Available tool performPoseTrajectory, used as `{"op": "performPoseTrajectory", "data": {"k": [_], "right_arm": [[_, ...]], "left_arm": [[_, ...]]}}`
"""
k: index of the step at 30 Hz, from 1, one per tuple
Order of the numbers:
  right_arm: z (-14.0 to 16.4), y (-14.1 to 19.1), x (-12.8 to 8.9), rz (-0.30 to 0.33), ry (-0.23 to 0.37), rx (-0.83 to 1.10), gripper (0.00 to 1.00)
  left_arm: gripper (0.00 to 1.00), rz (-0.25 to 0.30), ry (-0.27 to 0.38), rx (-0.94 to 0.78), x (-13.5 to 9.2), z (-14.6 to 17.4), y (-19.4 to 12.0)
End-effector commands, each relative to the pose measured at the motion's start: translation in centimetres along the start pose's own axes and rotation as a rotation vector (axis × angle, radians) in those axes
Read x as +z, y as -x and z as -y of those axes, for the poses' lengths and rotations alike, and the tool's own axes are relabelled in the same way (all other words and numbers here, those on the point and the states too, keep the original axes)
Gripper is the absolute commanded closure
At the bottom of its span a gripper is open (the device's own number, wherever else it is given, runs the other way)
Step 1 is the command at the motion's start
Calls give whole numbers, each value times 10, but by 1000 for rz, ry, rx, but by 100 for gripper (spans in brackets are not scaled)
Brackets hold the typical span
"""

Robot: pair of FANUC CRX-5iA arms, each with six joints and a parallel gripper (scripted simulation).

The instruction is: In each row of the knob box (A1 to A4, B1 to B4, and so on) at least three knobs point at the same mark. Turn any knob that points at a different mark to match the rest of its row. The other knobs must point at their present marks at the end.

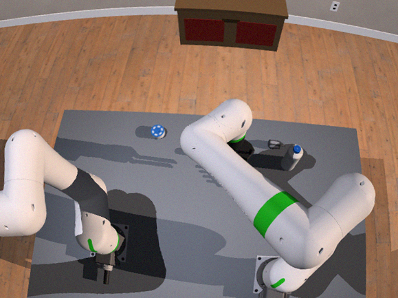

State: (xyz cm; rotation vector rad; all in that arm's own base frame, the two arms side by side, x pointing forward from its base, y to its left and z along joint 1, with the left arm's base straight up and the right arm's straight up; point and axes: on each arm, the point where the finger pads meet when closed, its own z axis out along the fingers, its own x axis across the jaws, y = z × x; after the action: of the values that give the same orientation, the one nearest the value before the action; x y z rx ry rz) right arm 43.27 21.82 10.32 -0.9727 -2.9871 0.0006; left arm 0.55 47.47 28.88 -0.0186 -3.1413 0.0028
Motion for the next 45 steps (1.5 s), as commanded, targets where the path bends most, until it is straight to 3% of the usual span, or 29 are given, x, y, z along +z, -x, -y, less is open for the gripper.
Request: {"op": "performPoseTrajectory", "data": {"k": [1, 45], "right_arm": [[0, 0, 0, 1, 1, 0, 54], [0, 1, 40, 1, 1, 0, 54]], "left_arm": [[0, 0, 2, 0, -1, 0, 0], [0, 0, 2, 0, -1, 0, 0]]}}
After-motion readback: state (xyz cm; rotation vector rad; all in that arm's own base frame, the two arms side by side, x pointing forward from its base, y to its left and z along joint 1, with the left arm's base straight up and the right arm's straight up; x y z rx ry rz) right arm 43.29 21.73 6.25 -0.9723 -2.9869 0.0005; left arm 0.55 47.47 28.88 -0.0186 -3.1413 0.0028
